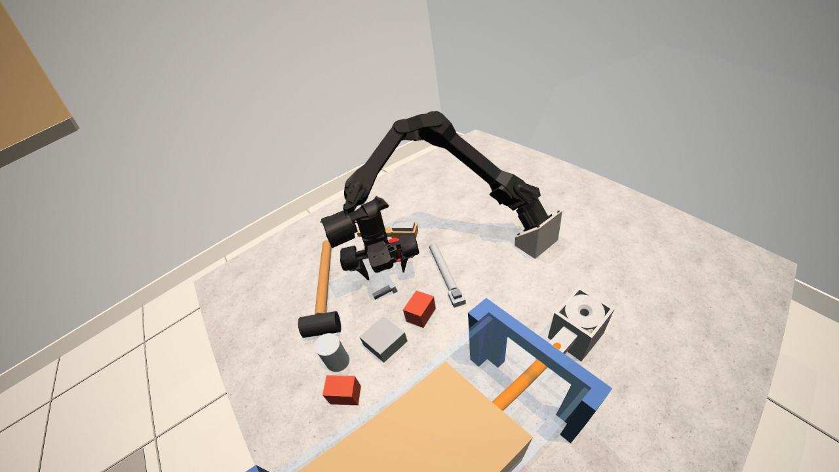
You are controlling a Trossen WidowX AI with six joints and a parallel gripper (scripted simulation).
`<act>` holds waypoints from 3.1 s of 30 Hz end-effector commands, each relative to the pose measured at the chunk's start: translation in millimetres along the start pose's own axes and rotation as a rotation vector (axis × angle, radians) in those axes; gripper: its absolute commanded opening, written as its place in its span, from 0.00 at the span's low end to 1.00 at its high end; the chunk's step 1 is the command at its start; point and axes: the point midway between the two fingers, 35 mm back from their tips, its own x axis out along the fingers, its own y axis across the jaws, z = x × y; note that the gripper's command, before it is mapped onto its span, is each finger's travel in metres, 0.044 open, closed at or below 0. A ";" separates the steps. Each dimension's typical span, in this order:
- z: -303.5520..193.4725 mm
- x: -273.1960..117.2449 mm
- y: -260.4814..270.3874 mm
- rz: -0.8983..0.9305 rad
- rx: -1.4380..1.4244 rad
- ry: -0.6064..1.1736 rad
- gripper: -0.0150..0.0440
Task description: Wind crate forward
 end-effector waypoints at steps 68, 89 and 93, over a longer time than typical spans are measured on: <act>-0.5 -153.1 3.6 -0.089 -0.135 -0.038 0.25; 129.6 -176.7 62.6 -0.050 0.044 -0.170 0.25; 159.8 -181.5 86.5 -0.026 0.081 -0.181 0.25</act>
